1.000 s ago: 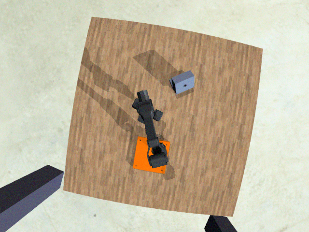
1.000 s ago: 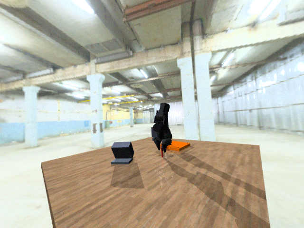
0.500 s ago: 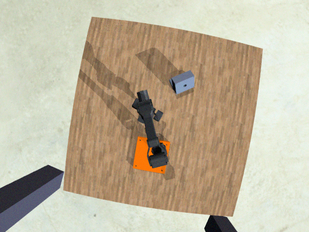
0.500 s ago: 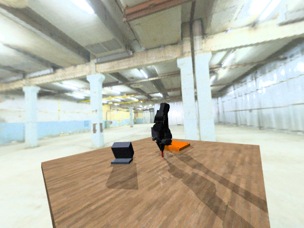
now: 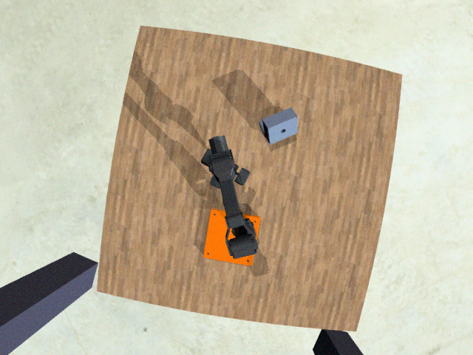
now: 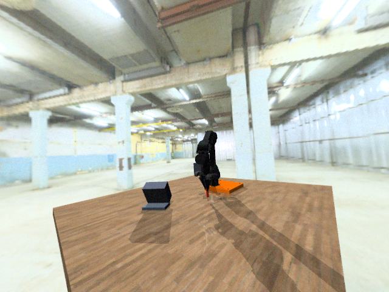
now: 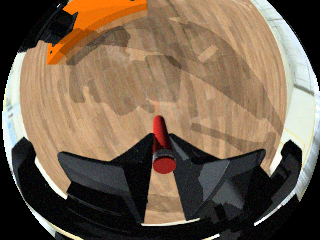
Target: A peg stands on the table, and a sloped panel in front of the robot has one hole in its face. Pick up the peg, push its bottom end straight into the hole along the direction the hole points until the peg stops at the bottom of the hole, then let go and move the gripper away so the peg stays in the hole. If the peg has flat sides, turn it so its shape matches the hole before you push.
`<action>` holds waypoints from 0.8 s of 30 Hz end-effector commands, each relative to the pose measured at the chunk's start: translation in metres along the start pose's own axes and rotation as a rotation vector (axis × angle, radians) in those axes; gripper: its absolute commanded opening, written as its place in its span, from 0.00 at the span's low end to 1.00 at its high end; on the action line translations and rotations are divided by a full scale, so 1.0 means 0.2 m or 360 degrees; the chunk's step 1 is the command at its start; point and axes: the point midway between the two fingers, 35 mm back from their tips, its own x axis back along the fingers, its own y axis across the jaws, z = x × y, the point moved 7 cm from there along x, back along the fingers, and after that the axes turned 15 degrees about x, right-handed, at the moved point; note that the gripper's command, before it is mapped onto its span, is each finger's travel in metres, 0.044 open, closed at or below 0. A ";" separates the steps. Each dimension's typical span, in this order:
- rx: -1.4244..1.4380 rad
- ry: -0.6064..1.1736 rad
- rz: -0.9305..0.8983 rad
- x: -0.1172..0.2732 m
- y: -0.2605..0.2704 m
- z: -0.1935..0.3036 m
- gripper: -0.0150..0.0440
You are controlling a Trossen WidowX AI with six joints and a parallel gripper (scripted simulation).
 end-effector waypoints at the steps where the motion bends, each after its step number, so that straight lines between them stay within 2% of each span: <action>1: 0.0004 0.0011 0.0010 0.09 0.00 0.00 0.25; 12: 0.0001 0.0006 0.0009 0.27 0.00 0.01 0.25; 24: -0.0093 -0.0007 0.0051 0.27 0.03 0.04 0.25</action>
